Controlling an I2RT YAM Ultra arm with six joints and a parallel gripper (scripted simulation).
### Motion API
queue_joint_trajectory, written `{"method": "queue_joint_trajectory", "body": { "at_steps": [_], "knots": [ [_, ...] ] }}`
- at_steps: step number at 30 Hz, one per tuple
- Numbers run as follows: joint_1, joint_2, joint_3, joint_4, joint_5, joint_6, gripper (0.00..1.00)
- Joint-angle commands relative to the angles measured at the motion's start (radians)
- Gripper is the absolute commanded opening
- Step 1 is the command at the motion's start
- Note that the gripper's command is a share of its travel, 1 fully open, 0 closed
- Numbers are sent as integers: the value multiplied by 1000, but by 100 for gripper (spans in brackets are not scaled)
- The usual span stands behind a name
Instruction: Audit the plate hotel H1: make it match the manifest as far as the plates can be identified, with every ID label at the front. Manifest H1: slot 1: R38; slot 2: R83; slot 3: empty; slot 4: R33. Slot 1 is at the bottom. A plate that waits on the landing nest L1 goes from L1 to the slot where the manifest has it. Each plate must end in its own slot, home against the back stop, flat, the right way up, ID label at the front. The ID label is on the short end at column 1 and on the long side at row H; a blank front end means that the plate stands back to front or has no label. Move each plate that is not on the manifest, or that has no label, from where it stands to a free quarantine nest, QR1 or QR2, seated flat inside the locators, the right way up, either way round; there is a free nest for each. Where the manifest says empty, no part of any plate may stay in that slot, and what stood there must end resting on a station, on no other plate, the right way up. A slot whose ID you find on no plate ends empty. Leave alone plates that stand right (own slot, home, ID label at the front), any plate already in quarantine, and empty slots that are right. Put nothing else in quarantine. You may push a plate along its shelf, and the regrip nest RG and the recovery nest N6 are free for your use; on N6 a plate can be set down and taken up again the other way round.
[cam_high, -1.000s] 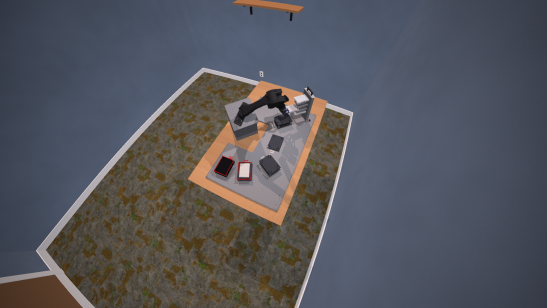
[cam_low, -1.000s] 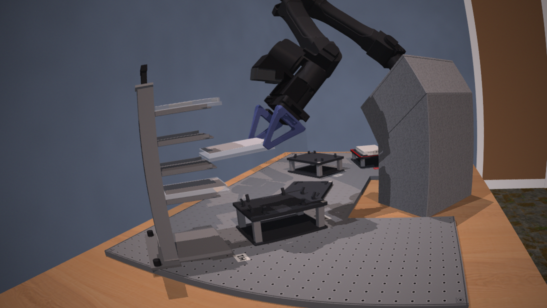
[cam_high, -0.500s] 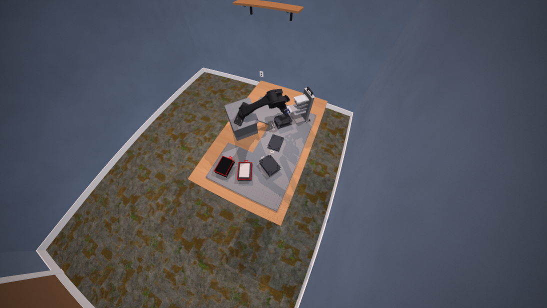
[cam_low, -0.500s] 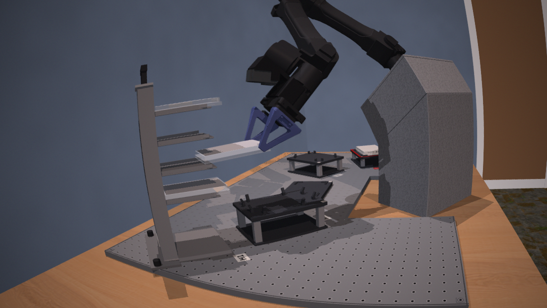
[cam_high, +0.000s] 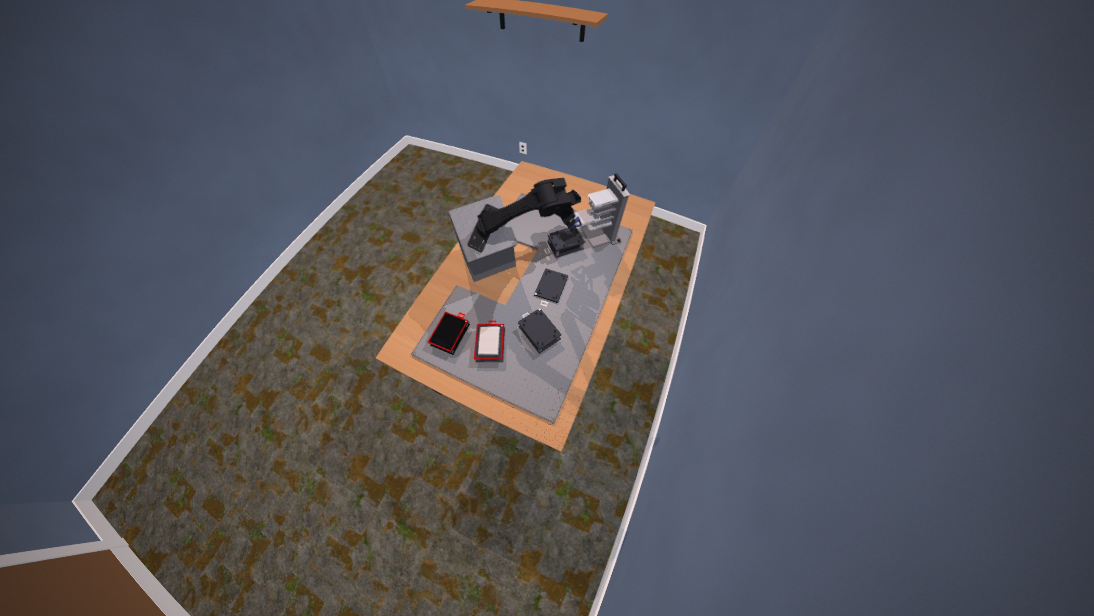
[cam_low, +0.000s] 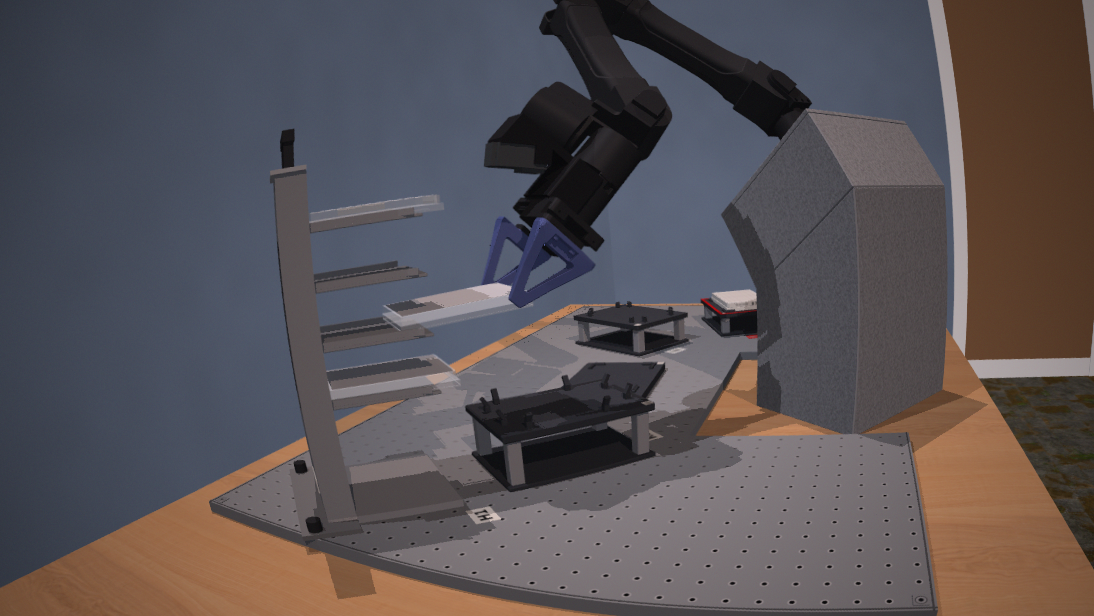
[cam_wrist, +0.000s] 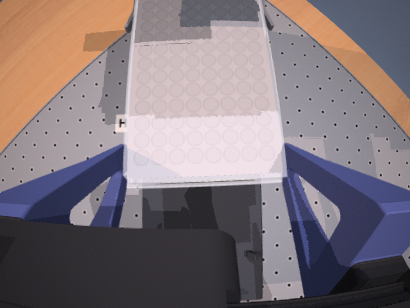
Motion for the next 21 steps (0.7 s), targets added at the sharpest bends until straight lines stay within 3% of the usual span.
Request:
{"method": "queue_joint_trajectory", "body": {
  "at_steps": [1,21],
  "knots": [
    [4,13,26,-17,-17,-6,85],
    [-2,21,77,-42,-21,-9,85]
  ]
}}
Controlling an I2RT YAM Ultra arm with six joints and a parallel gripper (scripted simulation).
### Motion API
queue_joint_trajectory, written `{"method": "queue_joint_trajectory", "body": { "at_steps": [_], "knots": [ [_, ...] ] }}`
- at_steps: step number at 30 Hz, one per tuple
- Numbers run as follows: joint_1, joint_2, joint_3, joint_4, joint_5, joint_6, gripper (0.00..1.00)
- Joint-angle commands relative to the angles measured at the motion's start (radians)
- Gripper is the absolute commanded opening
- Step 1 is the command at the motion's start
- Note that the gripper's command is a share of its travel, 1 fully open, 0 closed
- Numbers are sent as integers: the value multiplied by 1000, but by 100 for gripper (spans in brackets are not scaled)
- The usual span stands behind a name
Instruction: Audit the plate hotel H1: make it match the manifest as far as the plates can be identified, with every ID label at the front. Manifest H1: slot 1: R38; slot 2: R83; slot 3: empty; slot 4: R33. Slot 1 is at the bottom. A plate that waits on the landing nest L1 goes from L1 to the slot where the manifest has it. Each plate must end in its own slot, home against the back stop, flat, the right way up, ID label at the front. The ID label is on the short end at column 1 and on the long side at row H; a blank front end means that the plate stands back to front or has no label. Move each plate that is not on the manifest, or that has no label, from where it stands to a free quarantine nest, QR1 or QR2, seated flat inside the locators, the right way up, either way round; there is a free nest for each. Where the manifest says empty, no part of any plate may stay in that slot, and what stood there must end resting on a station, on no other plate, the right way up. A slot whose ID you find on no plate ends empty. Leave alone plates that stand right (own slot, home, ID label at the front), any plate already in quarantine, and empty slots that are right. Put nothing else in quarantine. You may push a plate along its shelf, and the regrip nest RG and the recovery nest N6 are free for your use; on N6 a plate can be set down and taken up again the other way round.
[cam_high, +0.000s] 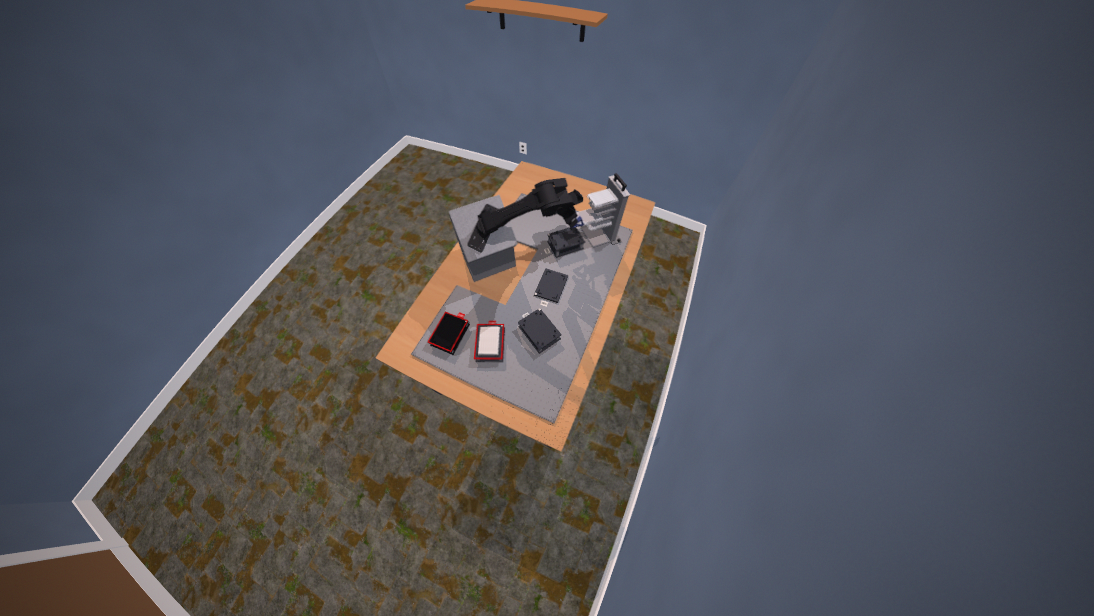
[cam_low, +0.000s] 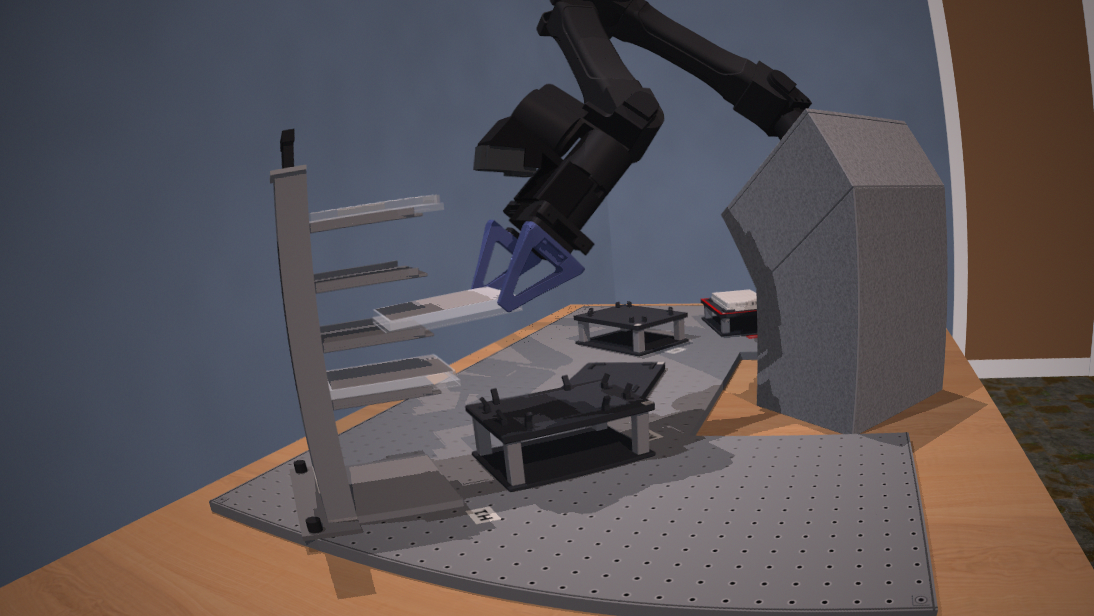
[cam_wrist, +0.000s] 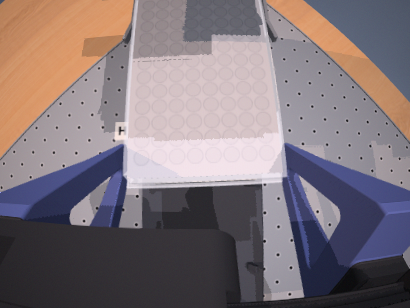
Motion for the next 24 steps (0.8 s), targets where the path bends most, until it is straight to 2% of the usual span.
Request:
{"method": "queue_joint_trajectory", "body": {
  "at_steps": [1,16,17,24],
  "knots": [
    [1,9,30,-15,-16,-6,85],
    [-5,18,69,-37,-22,-10,85],
    [-1,14,49,-25,-16,-5,85],
    [-1,14,49,-25,-16,-5,85]
  ]
}}
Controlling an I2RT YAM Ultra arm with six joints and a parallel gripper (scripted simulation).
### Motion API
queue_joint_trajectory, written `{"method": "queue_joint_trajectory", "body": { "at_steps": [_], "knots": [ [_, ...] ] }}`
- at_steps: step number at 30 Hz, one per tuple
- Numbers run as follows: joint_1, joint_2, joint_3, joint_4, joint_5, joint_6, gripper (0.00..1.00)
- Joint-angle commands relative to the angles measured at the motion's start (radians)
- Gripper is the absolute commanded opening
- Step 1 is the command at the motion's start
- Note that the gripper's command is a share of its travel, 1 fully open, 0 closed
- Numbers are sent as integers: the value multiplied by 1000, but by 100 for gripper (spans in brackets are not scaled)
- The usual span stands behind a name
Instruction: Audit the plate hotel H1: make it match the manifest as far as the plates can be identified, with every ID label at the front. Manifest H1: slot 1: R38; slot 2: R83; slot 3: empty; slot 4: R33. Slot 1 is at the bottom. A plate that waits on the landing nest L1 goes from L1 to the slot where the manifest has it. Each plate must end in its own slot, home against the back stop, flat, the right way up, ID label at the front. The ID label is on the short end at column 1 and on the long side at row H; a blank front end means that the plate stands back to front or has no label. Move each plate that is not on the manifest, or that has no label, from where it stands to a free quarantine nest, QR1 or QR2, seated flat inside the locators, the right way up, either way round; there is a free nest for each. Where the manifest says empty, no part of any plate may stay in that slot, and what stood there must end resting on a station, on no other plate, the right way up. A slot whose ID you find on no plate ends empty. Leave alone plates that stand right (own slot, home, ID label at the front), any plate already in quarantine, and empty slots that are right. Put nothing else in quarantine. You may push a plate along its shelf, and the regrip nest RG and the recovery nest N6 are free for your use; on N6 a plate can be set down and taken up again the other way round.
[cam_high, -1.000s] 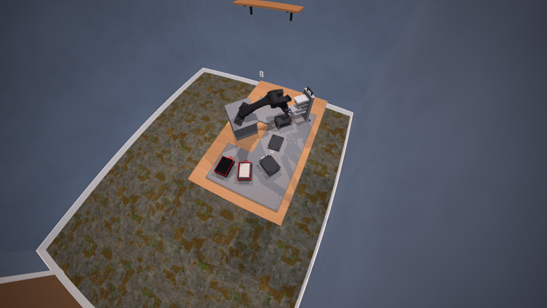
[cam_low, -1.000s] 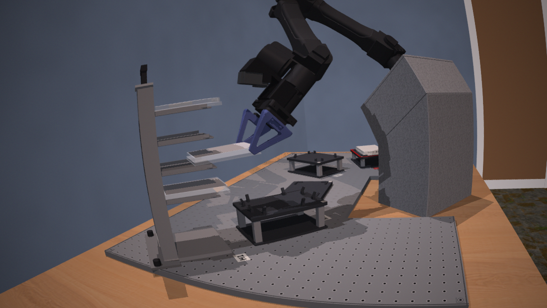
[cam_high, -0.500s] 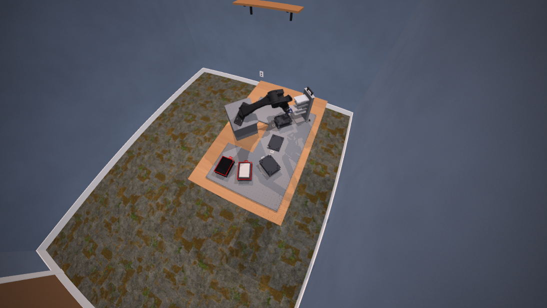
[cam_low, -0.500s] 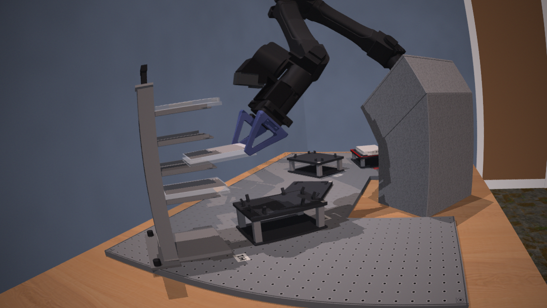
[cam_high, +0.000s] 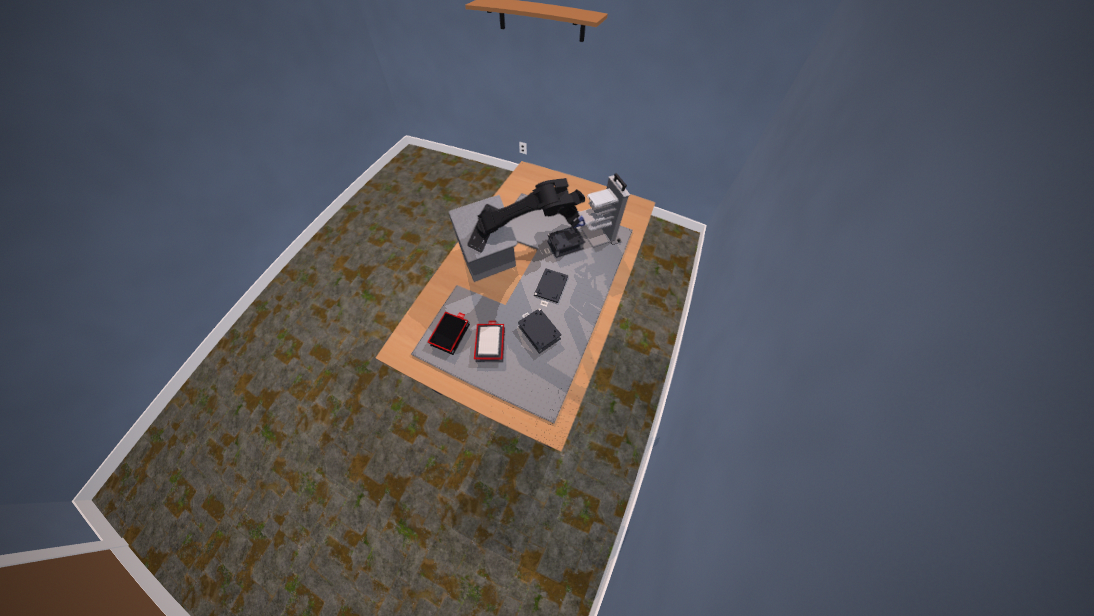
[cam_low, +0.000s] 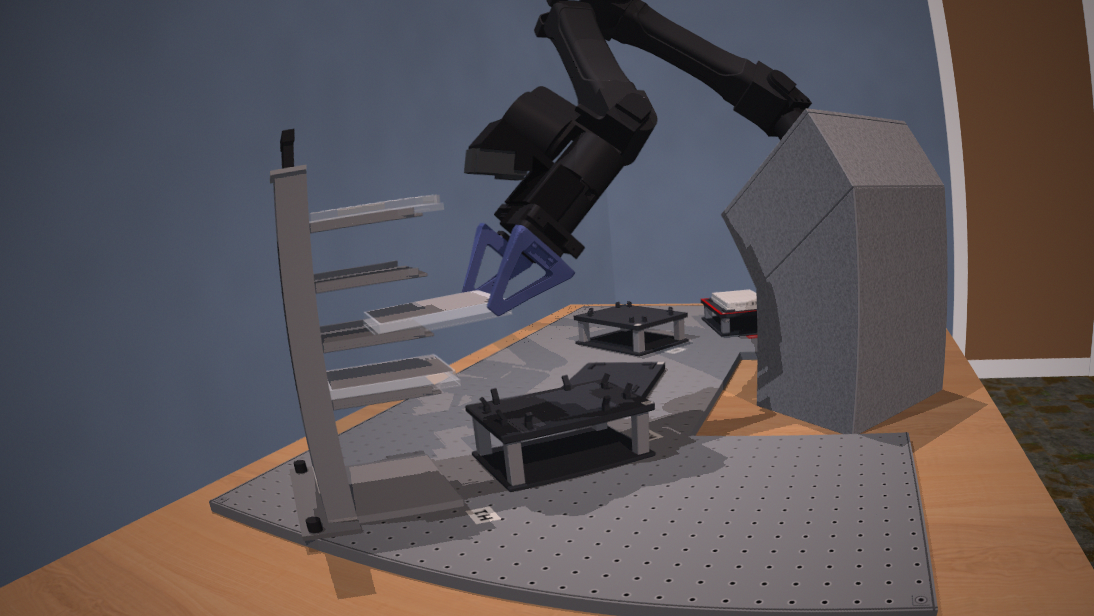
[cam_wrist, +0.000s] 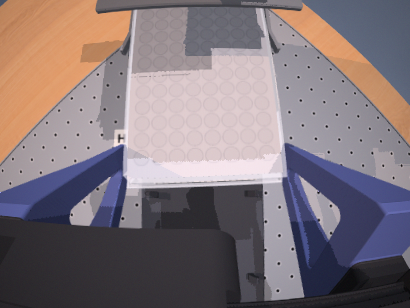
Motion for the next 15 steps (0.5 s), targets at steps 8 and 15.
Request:
{"method": "queue_joint_trajectory", "body": {
  "at_steps": [8,15],
  "knots": [
    [4,-6,4,-5,-9,-2,85],
    [-6,16,32,-20,-16,-9,85]
  ]
}}
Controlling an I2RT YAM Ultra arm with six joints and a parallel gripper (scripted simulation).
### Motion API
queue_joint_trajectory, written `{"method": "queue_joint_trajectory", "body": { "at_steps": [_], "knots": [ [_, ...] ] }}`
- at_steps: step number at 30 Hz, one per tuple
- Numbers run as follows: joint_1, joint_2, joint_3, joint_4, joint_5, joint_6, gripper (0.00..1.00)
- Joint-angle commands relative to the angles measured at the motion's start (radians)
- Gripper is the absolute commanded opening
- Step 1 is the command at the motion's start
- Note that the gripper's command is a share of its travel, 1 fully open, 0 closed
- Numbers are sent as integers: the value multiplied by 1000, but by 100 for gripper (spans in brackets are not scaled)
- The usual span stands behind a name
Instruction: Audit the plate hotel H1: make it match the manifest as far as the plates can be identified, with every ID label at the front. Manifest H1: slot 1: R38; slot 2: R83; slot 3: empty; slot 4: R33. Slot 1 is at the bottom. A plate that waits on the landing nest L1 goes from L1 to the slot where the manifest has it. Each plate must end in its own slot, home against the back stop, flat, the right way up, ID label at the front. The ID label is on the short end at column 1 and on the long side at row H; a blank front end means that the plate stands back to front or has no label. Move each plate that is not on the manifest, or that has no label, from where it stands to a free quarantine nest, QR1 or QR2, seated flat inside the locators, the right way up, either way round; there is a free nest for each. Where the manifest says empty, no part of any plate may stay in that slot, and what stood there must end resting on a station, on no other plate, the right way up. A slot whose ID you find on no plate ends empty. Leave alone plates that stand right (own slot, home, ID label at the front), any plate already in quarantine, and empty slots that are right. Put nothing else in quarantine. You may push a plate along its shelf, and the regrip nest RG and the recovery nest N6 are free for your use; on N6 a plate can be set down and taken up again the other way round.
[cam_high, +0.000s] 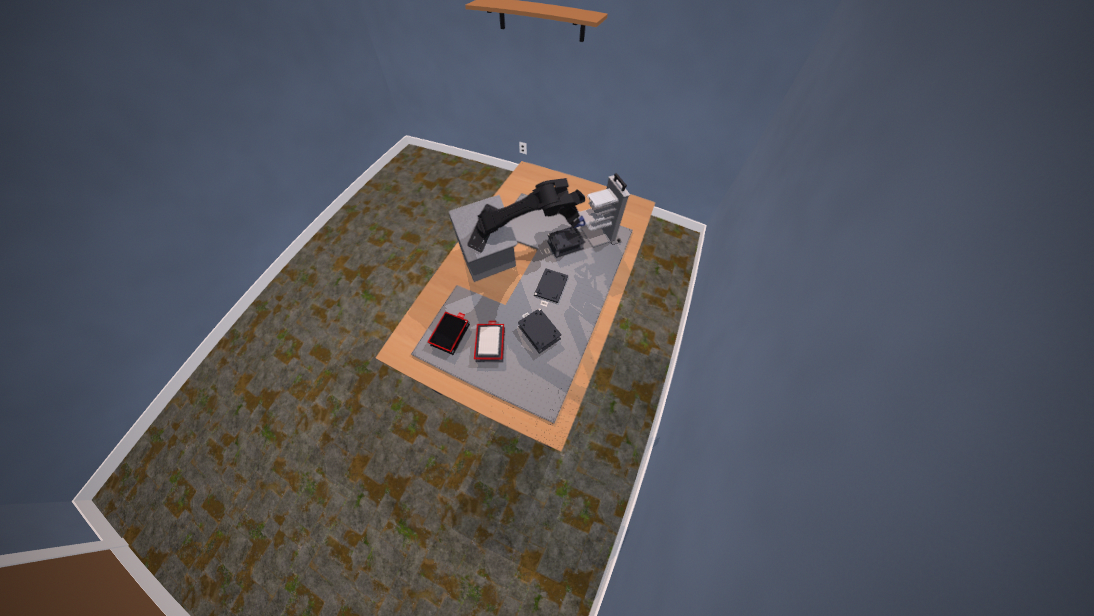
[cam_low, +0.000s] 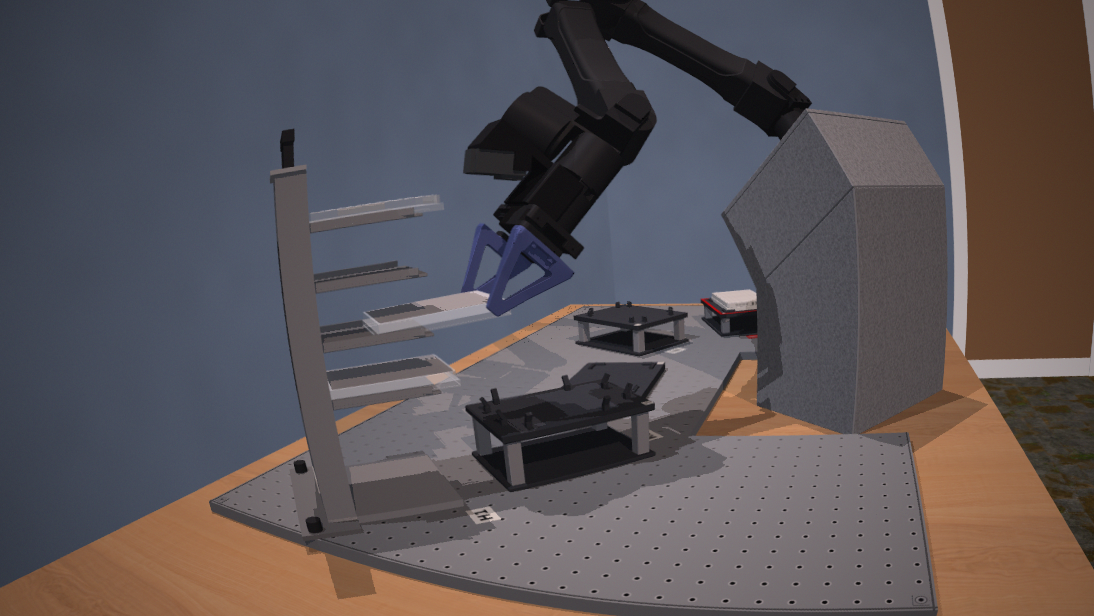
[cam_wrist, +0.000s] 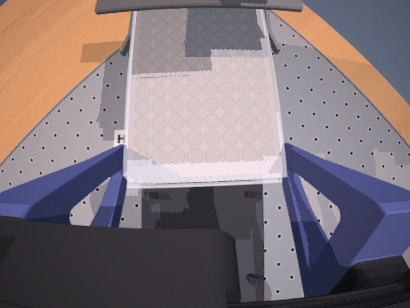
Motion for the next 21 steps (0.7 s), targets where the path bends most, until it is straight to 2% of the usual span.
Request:
{"method": "queue_joint_trajectory", "body": {
  "at_steps": [1,21],
  "knots": [
    [-5,17,31,-18,-16,-8,85],
    [-11,48,83,-36,-24,-15,85]
  ]
}}
